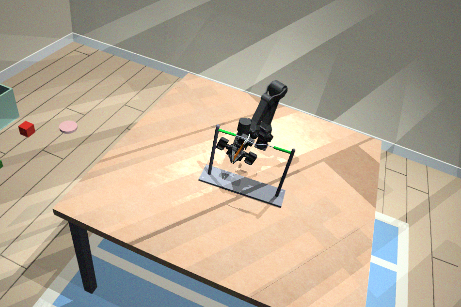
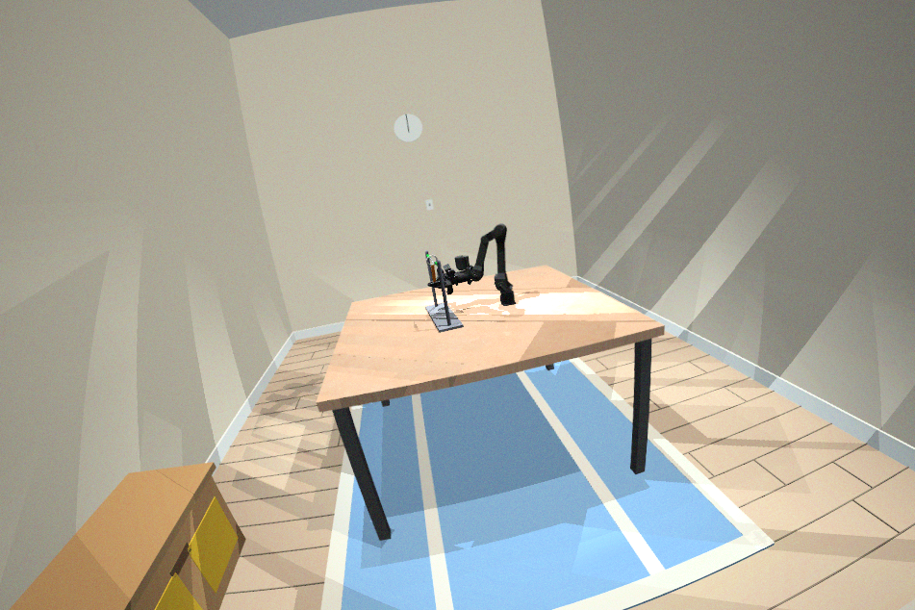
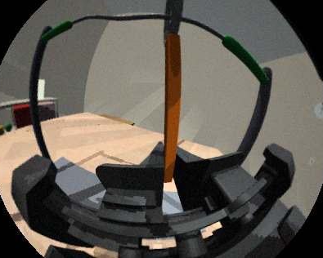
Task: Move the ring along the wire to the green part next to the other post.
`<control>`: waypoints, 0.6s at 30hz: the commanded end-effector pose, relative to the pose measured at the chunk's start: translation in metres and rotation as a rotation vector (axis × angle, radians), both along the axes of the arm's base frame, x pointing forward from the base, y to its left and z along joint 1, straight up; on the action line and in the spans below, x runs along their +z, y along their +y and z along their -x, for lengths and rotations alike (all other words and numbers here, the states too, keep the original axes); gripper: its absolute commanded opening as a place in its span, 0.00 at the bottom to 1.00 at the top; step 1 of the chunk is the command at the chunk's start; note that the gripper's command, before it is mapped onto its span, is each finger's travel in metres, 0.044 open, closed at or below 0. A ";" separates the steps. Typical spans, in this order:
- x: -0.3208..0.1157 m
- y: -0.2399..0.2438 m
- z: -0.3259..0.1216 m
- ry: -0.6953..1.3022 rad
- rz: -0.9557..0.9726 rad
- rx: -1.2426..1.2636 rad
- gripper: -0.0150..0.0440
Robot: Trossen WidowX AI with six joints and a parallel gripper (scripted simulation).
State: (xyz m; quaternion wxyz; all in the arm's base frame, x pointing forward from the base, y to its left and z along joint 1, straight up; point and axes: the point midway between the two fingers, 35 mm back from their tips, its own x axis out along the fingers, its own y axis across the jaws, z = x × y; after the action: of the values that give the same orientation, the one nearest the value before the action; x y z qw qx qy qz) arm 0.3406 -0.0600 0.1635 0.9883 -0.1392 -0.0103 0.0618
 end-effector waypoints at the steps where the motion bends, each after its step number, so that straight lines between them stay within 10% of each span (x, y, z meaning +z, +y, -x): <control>1: -0.001 0.003 0.000 -0.002 0.010 0.000 0.00; 18: -0.008 0.026 0.003 0.004 -0.053 -0.003 0.00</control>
State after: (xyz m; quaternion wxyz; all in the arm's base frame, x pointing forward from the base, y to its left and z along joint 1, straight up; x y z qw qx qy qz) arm 0.3387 -0.0381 0.1576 0.9905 -0.1222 -0.0108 0.0618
